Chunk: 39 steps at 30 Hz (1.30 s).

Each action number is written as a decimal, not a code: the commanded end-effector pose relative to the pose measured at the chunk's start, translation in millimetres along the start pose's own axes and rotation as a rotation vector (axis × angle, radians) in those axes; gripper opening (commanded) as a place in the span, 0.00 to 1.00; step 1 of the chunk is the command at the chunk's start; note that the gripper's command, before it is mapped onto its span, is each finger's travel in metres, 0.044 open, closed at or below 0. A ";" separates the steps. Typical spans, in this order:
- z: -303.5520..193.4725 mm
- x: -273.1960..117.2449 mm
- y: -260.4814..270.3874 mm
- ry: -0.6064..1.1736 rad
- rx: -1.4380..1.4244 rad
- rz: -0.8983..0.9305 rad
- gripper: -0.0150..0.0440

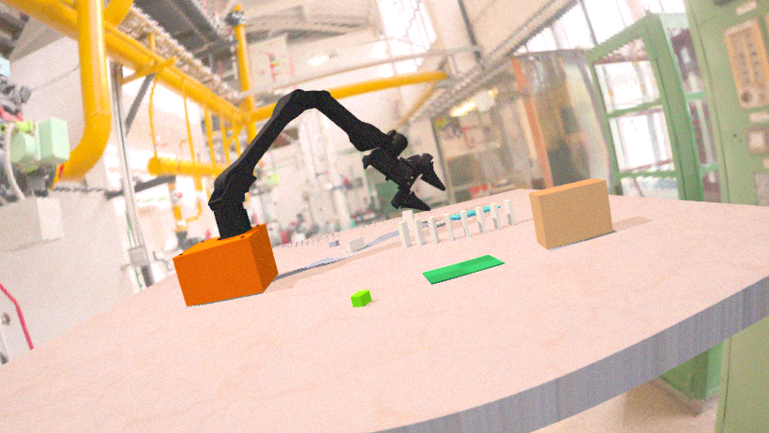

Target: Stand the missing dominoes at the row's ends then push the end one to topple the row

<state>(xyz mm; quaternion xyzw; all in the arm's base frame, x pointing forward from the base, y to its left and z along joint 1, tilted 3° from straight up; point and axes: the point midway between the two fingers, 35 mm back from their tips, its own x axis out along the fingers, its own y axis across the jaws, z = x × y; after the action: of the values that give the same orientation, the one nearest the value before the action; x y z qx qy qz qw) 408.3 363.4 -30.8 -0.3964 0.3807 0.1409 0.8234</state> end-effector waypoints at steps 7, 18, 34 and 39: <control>-43.8 -74.9 -30.0 0.335 -0.289 0.613 1.00; -47.1 -79.5 -31.3 0.351 -0.294 0.636 1.00; -73.8 -30.7 2.5 0.351 -0.294 0.636 1.00; -73.6 -29.9 3.6 0.351 -0.294 0.636 1.00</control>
<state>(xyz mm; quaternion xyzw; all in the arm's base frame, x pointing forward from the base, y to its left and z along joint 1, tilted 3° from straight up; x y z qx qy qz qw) 347.0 309.3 -39.3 -0.3926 0.6015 0.3679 0.5905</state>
